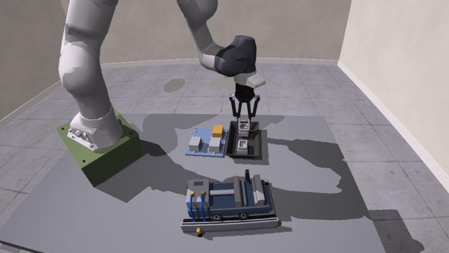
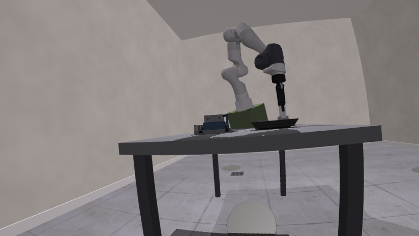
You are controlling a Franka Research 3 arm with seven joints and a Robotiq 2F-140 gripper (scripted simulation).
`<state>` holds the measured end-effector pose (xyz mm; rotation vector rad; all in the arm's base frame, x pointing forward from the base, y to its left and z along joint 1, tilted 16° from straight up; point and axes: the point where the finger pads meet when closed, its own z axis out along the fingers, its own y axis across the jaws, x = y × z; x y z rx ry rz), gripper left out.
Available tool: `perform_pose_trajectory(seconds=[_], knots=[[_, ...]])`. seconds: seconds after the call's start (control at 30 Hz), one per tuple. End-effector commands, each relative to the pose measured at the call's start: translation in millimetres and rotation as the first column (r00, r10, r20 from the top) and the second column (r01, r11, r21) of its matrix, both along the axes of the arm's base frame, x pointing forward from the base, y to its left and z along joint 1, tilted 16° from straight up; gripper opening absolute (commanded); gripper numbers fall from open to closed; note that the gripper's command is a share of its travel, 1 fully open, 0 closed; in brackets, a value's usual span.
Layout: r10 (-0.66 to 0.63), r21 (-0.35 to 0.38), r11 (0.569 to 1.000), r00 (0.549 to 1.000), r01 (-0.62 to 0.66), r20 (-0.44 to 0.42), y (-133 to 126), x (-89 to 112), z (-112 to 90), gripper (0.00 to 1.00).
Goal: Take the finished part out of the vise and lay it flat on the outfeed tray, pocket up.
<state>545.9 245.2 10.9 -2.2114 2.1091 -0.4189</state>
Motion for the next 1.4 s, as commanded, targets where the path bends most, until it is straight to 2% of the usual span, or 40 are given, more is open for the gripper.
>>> perform_pose_trajectory(seconds=[0.0, 1.37], knots=[[-0.006, 0.005, 1.000, 1.000, 0.006, 0.005, 1.1, 2.5, 0.9, 0.00], [-0.006, 0.005, 1.000, 1.000, 0.006, 0.005, -1.3, 4.6, -10.5, 0.00]])
